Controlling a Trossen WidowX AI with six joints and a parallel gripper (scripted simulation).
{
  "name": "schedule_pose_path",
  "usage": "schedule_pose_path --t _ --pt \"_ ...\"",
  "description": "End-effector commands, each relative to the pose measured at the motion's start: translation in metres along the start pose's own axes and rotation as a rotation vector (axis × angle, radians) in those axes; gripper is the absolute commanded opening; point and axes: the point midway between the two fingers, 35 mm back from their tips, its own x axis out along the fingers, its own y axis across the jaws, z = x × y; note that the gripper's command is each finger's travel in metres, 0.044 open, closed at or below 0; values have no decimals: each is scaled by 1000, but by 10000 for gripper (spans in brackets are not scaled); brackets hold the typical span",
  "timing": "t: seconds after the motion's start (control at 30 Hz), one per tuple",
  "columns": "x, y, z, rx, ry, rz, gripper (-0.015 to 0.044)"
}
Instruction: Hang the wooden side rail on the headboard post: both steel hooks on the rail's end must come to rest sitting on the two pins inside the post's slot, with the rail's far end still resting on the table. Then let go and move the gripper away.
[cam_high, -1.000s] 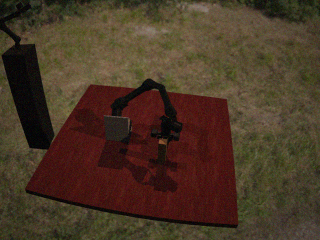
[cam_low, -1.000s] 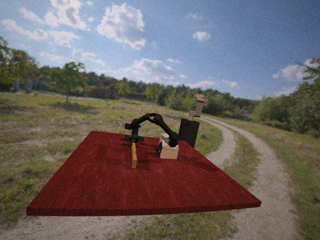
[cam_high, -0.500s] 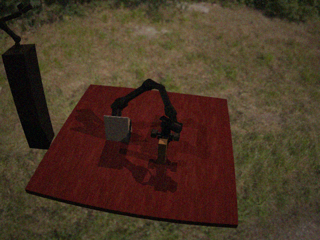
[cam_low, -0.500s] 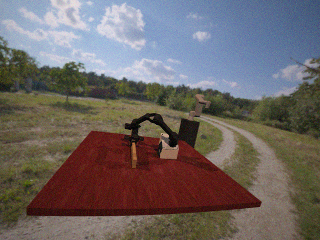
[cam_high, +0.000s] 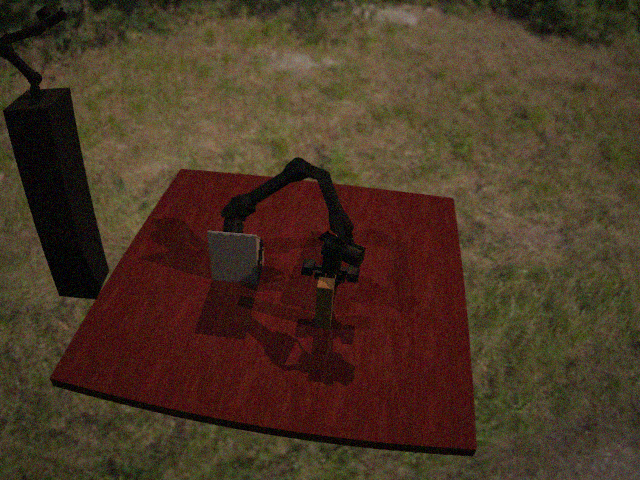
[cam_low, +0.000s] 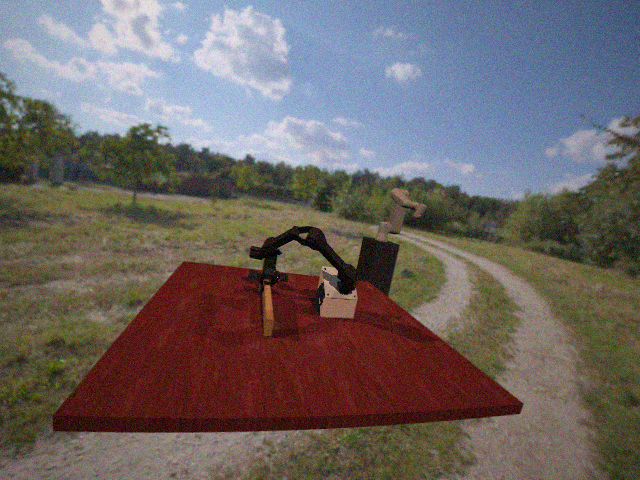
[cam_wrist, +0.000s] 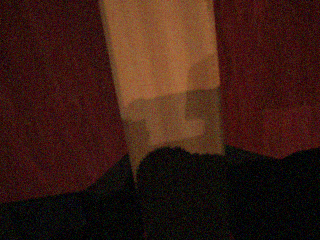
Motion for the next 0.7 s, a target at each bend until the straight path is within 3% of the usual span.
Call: schedule_pose_path --t 0.0,0.67 --pt "-4 -2 -4 0 6 -11 0" --pt "-5 -1 -6 0 6 -11 0"
